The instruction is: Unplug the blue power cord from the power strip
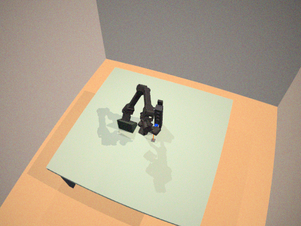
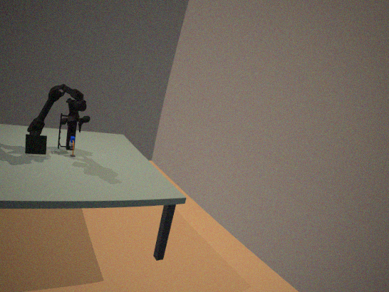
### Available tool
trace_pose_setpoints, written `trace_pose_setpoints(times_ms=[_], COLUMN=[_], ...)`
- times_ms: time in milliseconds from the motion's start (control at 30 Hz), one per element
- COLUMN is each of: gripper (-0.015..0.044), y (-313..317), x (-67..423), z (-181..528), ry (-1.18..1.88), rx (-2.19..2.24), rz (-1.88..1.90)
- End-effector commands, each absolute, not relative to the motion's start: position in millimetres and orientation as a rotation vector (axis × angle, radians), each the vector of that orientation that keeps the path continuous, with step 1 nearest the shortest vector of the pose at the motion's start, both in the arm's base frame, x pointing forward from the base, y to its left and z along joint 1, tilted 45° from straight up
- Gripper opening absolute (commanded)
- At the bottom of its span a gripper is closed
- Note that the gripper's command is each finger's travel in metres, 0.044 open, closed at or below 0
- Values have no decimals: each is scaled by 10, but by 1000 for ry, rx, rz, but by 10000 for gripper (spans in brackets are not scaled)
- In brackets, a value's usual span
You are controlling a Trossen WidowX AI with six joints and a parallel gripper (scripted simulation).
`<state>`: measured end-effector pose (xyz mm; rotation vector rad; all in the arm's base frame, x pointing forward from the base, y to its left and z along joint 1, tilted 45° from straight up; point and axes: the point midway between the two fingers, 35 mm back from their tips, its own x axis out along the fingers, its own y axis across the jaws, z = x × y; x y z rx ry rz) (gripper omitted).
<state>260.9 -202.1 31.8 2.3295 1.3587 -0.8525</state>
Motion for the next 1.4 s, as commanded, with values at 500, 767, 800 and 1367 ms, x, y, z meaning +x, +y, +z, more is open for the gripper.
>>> trace_pose_setpoints(times_ms=[500,767,800,1367], gripper=[160,160,160,160], y=[-1116,-1026,-1014,-839], x=[2702,2701,2701,2685], z=[324,414,426,588], ry=[1664,1665,1665,1666], rx=[1807,1807,1808,1809], rz=[-688,-688,-688,-687])
